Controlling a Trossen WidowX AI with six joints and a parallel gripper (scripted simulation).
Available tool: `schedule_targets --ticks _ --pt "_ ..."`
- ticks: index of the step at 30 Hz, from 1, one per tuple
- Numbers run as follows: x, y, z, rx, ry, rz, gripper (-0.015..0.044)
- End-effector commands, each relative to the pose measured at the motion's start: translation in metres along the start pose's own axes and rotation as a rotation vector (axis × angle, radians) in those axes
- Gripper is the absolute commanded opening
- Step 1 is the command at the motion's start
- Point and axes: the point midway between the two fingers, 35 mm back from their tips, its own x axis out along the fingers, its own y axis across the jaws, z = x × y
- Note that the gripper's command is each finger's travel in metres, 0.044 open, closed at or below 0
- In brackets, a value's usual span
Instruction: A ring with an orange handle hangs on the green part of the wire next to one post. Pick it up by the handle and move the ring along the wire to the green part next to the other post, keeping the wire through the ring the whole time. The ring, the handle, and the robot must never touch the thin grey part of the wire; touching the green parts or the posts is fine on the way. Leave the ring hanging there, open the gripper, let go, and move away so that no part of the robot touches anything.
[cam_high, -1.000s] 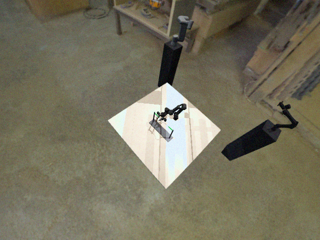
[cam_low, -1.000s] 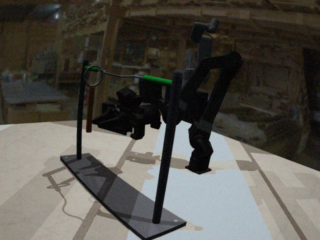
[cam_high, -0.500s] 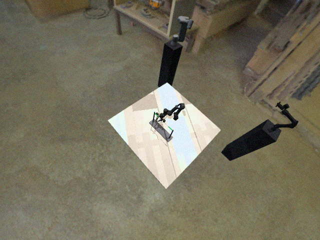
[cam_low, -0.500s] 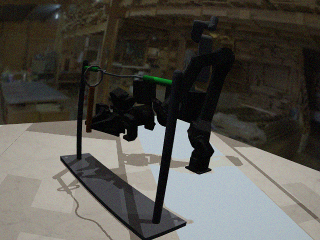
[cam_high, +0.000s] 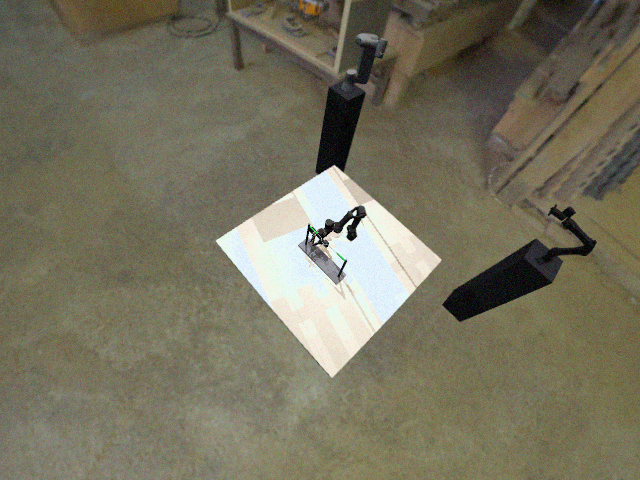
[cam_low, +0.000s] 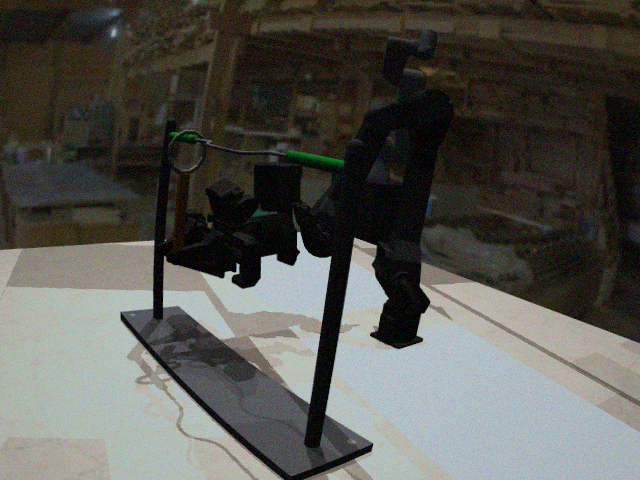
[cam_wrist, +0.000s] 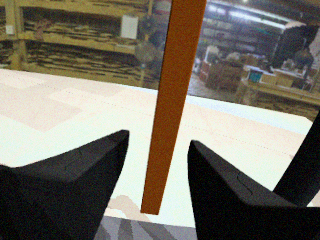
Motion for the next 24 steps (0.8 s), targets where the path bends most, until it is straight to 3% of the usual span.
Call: schedule_targets --ticks 1,18,24 --pt "0.0058 0.0001 0.0014 0.002 -0.006 -0.003 0.016" --pt "0.0069 0.0003 0.0013 0.002 -0.006 -0.003 0.016" --pt "0.0067 0.001 0.0005 -0.002 -0.004 0.001 0.0022"
